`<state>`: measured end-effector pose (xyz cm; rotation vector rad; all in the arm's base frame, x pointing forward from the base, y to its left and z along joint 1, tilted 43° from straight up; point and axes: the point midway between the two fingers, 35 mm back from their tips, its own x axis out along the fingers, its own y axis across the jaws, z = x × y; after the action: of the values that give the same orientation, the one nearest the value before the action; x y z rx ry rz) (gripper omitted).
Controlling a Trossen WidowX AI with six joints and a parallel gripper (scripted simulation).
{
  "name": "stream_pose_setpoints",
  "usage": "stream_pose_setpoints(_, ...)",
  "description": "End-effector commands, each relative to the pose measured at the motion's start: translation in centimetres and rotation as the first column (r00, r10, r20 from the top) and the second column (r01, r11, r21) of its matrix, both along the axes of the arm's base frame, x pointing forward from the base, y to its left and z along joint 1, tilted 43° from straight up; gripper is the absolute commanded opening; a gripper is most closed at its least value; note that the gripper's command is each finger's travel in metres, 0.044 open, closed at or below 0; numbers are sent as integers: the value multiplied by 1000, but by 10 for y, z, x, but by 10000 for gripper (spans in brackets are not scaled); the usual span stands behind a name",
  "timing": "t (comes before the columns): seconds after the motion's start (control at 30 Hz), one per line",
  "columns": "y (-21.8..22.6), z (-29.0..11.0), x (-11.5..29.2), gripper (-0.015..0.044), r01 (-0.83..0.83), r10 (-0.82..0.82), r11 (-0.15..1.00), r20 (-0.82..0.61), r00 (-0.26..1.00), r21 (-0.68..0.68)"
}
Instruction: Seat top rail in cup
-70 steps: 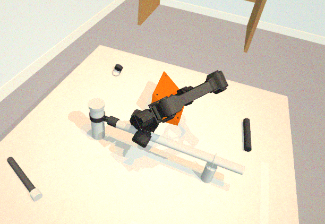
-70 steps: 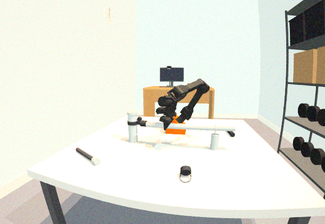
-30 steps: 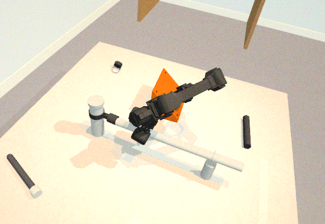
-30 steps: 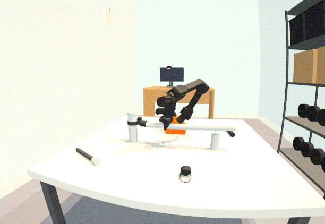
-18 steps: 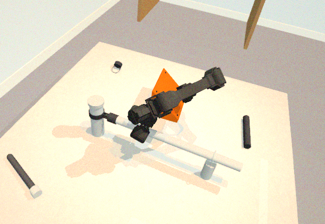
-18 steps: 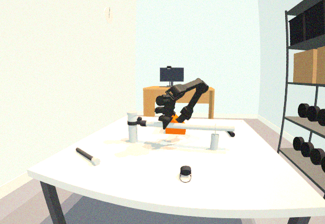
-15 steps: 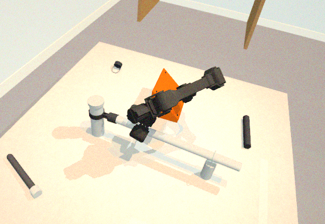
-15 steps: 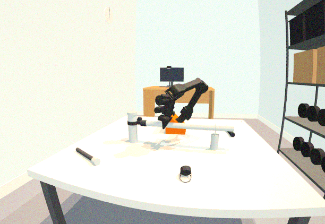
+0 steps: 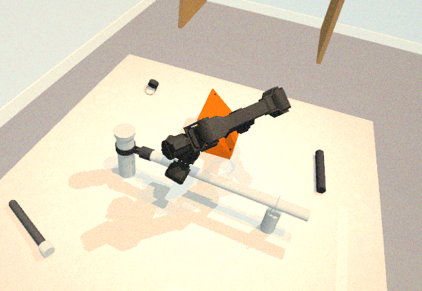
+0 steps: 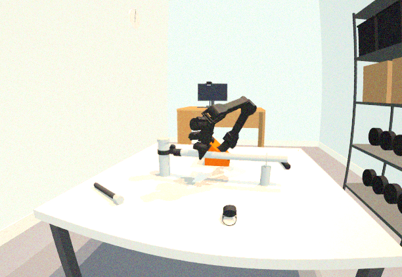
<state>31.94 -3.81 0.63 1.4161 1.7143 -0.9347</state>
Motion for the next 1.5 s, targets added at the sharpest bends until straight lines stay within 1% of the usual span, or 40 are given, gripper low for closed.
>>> stream_pose_setpoints(0.0, -7, -2, 3, 0, 8, -8, 1000, 9, 1000, -14)
stream_pose_setpoints(0.63, -17, -11, 5, 0, 8, -8, 1000, 10, 1000, -14)
stream_pose_setpoints(0.67, -9, -10, 3, 0, 0, 0, 1000, 0, 1000, -1)
stream_pose_setpoints(0.93, -9, -10, 3, 0, 0, 0, 1000, 0, 1000, -1)
stream_pose_setpoints(1.27, -9, -9, 3, 262, 0, 0, 1000, 0, 1000, -1)
stream_pose_setpoints(1.37, -9, 1, 4, 341, -1, 1, 1000, 0, 1000, -1)
stream_pose_setpoints(1.47, -8, 19, 5, 420, -1, 1, 1000, -1, 1000, 0)
